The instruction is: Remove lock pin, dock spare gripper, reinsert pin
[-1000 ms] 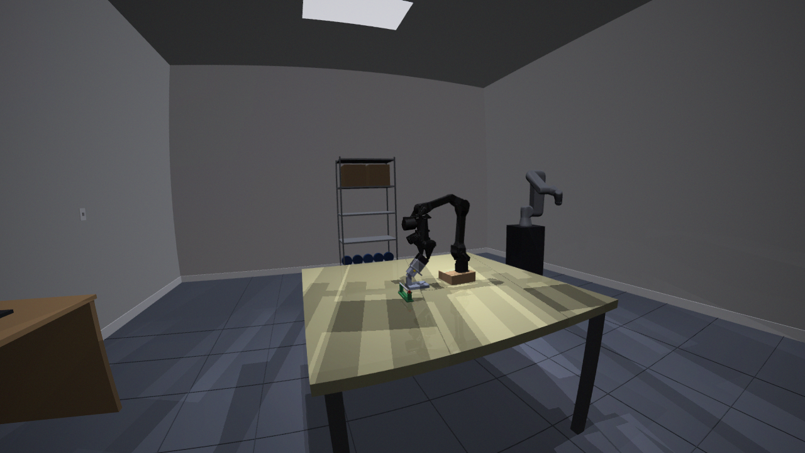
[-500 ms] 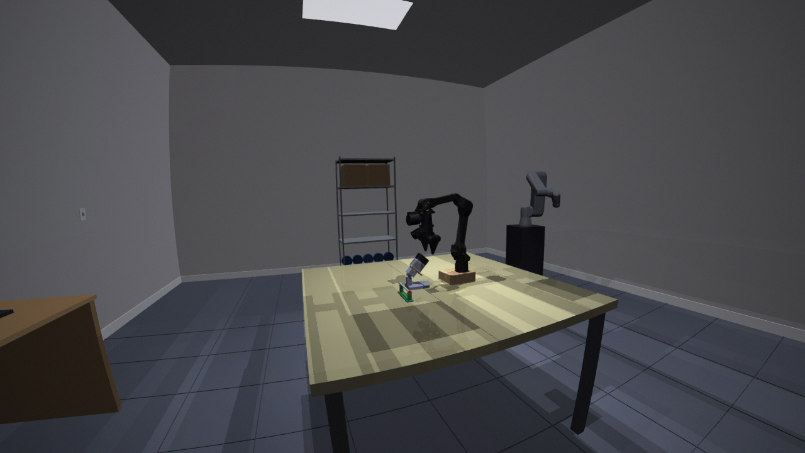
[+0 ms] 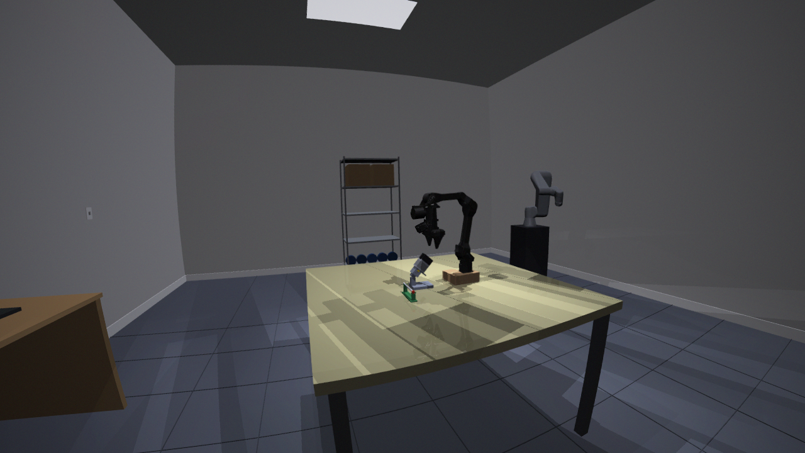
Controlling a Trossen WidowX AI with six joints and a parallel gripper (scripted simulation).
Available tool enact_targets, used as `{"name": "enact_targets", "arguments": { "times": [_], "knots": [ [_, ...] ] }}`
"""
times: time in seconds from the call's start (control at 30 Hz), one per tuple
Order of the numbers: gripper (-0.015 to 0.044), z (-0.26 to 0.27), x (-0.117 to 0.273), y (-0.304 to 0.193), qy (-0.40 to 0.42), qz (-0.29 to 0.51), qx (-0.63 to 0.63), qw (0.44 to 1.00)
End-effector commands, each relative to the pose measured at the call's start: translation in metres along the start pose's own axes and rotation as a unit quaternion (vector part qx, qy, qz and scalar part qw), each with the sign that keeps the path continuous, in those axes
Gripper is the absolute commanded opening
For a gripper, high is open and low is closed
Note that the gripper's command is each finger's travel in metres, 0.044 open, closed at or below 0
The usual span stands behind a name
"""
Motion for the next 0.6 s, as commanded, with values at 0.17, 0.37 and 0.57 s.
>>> {"name": "enact_targets", "arguments": {
  "times": [0.17,0.37,0.57],
  "knots": [
    [0.044,0.0,0.017,-0.003,-0.003,-0.038,0.0,0.999],
    [0.044,0.0,0.017,-0.003,-0.004,-0.039,-0.001,0.999],
    [0.0335,0.022,0.018,0.006,-0.002,-0.039,0.0,0.999]
  ]
}}
Point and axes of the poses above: the point midway between the two fingers, 35 mm back from their tips, its own x axis back along the fingers, its own z axis across the jaws, y = z × x, the point moved 1 cm from there along x, back along the fingers, and after that the axes turned 11 degrees about x, right-handed, at the moved point
